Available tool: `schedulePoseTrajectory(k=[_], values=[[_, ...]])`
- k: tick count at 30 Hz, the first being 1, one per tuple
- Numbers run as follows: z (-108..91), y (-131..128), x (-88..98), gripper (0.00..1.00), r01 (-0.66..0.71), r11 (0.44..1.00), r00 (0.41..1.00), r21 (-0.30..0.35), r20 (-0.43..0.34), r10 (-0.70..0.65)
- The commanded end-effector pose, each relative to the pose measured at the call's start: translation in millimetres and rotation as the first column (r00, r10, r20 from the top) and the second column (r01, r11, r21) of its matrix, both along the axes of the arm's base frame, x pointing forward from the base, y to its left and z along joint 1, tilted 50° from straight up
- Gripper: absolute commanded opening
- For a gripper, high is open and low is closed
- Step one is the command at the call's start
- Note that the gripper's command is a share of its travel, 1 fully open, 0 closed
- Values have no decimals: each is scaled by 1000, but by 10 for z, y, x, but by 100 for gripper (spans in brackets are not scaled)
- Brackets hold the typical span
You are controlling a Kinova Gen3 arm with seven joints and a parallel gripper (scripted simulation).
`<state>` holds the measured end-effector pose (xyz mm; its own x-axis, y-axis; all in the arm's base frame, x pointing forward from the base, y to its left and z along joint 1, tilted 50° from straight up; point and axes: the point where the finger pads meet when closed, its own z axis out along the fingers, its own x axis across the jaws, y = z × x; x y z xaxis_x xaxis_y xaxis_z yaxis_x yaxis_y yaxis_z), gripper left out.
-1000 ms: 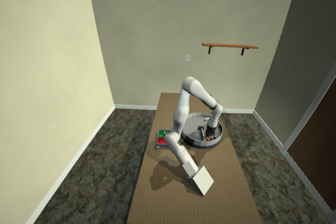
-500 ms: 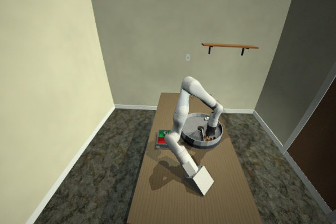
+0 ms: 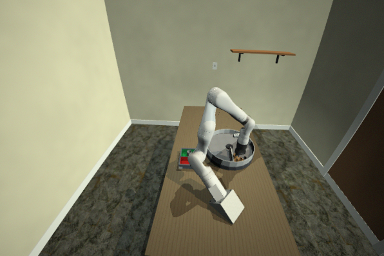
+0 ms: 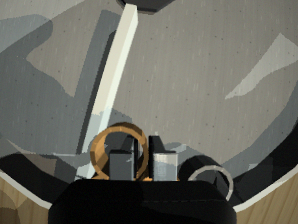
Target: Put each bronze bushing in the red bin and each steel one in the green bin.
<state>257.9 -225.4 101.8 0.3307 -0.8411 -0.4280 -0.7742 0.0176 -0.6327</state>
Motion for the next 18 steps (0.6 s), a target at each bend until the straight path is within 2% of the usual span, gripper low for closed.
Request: schedulePoseTrajectory(k=[1,18], values=[[12,-16,-11,0,2,1000,1000,-1,0,-2],[46,-45,-40,0,2,1000,1000,-1,0,-2]])
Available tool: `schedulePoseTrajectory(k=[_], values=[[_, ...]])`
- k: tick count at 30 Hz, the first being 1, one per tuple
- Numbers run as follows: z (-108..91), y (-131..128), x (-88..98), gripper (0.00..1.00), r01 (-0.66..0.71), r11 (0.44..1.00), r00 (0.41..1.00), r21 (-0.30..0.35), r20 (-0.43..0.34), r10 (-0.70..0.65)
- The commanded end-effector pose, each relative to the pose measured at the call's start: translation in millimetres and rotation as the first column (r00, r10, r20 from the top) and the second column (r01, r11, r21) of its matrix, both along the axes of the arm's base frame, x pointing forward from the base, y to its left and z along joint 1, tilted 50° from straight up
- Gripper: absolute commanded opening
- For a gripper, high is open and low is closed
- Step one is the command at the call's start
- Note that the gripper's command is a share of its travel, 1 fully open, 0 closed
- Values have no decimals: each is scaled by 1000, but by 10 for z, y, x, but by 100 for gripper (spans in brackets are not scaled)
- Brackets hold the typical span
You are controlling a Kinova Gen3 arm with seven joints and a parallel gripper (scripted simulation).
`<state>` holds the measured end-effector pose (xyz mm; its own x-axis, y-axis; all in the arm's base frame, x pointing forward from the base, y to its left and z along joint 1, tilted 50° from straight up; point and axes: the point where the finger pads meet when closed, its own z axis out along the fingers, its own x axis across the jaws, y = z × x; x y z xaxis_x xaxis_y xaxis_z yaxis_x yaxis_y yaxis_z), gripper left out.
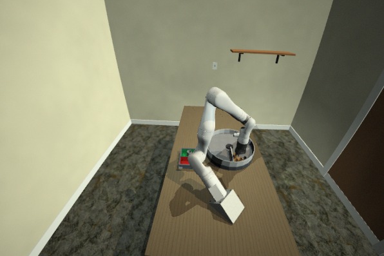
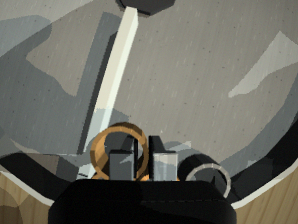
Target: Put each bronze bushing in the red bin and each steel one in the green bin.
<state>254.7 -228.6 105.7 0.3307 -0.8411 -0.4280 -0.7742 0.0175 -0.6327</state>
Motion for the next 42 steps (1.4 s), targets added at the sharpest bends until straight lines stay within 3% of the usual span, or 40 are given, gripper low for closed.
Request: schedulePoseTrajectory(k=[1,42], values=[[12,-16,-12,0,2,1000,1000,-1,0,-2],[89,-81,-77,0,2,1000,1000,-1,0,-2]])
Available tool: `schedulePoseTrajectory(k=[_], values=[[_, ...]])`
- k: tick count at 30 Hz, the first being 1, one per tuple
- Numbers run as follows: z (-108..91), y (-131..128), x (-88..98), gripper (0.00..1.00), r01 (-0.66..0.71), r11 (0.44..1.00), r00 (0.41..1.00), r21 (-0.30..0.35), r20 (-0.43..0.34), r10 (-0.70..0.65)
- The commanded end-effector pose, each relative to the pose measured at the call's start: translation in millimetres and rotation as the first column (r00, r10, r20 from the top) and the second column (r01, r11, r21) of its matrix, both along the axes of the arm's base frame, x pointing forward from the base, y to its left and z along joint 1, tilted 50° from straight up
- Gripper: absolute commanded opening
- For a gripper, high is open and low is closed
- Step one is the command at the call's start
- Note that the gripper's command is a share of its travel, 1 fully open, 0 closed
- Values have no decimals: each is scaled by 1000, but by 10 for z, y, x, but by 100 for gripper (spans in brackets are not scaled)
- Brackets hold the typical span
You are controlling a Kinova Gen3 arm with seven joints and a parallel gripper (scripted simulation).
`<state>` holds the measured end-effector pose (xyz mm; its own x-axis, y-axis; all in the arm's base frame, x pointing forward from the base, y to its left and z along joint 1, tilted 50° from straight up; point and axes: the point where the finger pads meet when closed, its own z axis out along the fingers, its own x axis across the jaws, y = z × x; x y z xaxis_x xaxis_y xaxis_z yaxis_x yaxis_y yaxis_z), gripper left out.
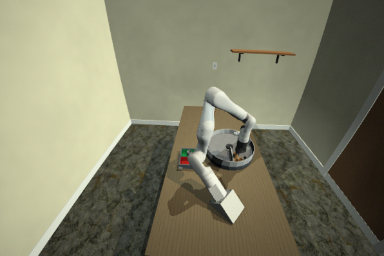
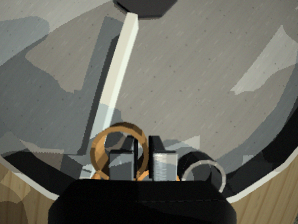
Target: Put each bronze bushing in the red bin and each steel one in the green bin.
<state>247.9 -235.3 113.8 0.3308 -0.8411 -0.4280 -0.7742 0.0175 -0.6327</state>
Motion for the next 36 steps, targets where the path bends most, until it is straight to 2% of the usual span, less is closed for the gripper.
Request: schedulePoseTrajectory(k=[1,36], values=[[12,-16,-12,0,2,1000,1000,-1,0,-2],[70,-65,-60,0,2,1000,1000,-1,0,-2]])
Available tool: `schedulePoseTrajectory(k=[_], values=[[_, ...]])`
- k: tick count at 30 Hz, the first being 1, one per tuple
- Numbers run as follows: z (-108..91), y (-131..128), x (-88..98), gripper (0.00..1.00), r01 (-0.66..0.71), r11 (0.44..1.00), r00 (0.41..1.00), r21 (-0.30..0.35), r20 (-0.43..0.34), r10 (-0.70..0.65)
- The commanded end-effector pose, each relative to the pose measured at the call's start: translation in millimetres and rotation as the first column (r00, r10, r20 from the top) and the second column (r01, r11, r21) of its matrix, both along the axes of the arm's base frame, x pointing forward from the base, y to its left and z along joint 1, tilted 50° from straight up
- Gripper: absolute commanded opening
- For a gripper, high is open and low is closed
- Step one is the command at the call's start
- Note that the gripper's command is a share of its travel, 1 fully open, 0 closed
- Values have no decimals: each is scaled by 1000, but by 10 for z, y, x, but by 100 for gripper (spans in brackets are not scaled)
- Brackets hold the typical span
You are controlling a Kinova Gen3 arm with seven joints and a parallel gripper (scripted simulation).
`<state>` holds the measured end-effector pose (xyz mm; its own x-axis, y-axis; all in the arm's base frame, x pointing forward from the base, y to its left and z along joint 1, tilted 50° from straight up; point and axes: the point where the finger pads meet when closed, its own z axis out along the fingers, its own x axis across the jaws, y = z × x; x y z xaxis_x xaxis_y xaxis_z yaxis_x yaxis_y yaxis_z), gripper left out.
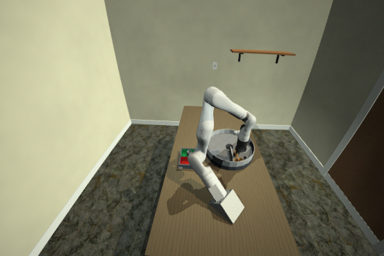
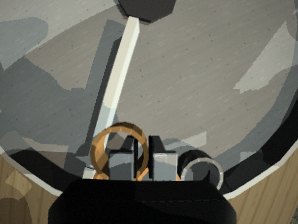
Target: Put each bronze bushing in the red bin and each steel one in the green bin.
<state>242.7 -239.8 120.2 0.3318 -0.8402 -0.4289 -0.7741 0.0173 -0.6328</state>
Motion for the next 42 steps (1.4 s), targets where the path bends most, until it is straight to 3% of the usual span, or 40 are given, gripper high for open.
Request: schedulePoseTrajectory(k=[1,14,29,39,42], values=[[6,-20,-8,0,3,1000,1000,-3,0,-3],[26,-36,-24,0,3,1000,1000,-3,0,-3],[319,-279,-269,0,3,1000,1000,-3,0,-3],[319,-279,-269,0,3,1000,1000,-3,0,-3],[502,16,-340,0,12,1000,1000,6,-8,-12]])
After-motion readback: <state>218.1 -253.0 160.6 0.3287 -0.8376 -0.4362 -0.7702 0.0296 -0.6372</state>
